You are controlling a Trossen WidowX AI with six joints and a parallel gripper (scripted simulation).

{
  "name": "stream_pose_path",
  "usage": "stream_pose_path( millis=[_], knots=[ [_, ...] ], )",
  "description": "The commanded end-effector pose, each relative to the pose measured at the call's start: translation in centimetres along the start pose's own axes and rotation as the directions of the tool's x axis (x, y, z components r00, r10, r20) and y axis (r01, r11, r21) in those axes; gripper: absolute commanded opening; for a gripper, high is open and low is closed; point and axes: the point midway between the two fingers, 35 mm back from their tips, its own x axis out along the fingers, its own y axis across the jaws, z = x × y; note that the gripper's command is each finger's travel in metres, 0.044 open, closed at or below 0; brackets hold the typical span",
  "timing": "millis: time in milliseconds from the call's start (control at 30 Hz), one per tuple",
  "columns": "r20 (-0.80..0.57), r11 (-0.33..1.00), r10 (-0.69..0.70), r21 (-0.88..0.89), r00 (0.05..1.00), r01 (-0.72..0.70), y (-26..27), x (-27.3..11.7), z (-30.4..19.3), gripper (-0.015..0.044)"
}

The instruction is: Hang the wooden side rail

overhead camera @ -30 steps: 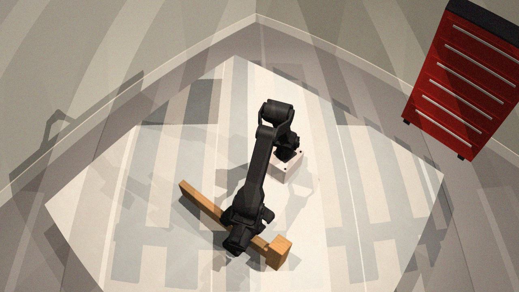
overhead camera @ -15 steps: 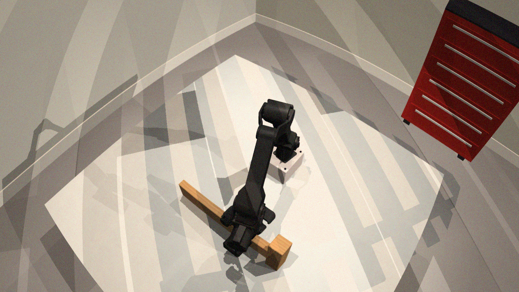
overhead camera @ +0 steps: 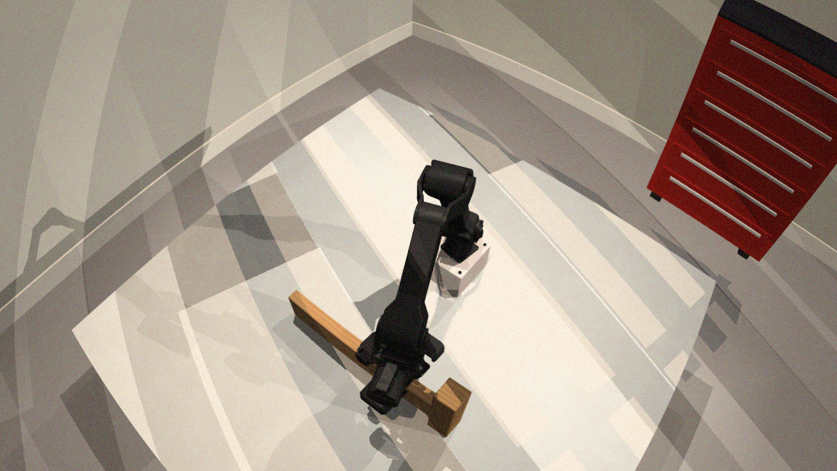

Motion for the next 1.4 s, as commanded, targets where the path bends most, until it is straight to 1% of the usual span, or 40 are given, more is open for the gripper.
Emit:
stream_pose_path(
  millis=[0,1367],
  knots=[
    [-0.005,1.0,0.004,0.005,1.0,-0.004,0.08,0.01,-0.14,0.0],
    [-0.005,1.0,0.004,0.005,1.0,-0.004,0.08,0.7,-0.14,0.0]
  ],
)
